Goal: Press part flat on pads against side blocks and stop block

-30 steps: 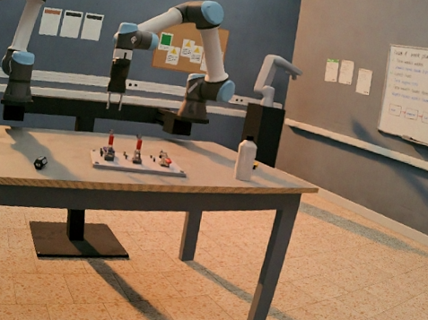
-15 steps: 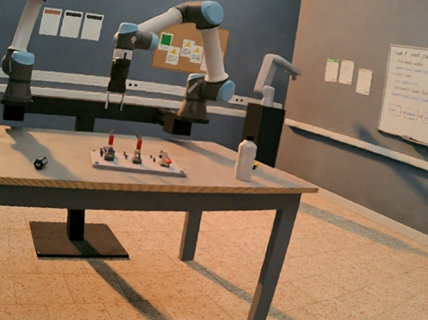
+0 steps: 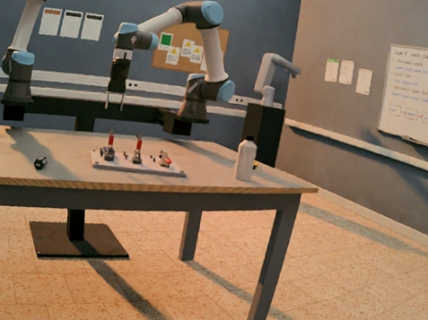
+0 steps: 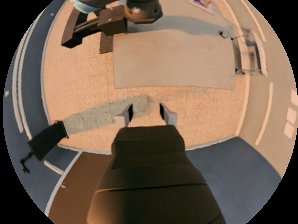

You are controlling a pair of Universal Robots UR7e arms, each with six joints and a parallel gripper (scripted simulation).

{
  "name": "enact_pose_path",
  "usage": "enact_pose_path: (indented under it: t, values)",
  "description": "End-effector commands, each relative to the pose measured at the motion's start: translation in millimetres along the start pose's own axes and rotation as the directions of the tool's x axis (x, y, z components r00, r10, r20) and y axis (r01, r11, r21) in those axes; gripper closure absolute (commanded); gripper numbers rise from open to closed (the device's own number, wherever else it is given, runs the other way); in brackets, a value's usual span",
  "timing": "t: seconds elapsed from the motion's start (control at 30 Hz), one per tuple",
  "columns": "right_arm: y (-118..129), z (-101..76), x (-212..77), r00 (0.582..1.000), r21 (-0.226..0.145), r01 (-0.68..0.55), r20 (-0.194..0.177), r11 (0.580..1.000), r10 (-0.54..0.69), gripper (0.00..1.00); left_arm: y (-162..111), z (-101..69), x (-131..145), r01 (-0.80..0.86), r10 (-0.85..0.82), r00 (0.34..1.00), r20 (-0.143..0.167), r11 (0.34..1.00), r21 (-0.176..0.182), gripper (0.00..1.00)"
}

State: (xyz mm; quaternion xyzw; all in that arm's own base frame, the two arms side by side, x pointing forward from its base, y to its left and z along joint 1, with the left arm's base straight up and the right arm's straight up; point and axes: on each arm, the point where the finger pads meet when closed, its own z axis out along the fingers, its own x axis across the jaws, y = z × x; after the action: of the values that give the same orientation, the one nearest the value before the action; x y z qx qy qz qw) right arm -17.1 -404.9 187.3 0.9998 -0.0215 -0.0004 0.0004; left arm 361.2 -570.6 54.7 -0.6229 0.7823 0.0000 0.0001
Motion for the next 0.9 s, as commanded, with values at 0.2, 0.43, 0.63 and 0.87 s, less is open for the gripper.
enact_pose_path:
  t: [0.2,0.43,0.63,0.87]
  values:
    - [-1.3,0.3,-0.8,1.0,0.001,-0.001,-0.001,1.0,0.001,0.0,0.5,-0.4,0.7,-0.001,0.001,1.0,-0.001,1.0,0.0,0.0]
    - [-1.3,0.3,-0.8,1.0,0.001,-0.001,-0.001,1.0,0.001,0.0,0.6,-0.3,0.7,-0.001,0.001,1.0,-0.001,1.0,0.0,0.0]
    - [-1.3,0.3,-0.8,1.0,0.001,-0.001,-0.001,1.0,0.001,0.0,0.6,-0.3,0.7,-0.001,0.001,1.0,-0.001,1.0,0.0,0.0]
    - [-1.3,0.3,-0.8,1.0,0.001,-0.001,-0.001,1.0,0.001,0.0,0.7,-0.3,0.7,-0.001,0.001,1.0,-0.001,1.0,-0.001,0.13]
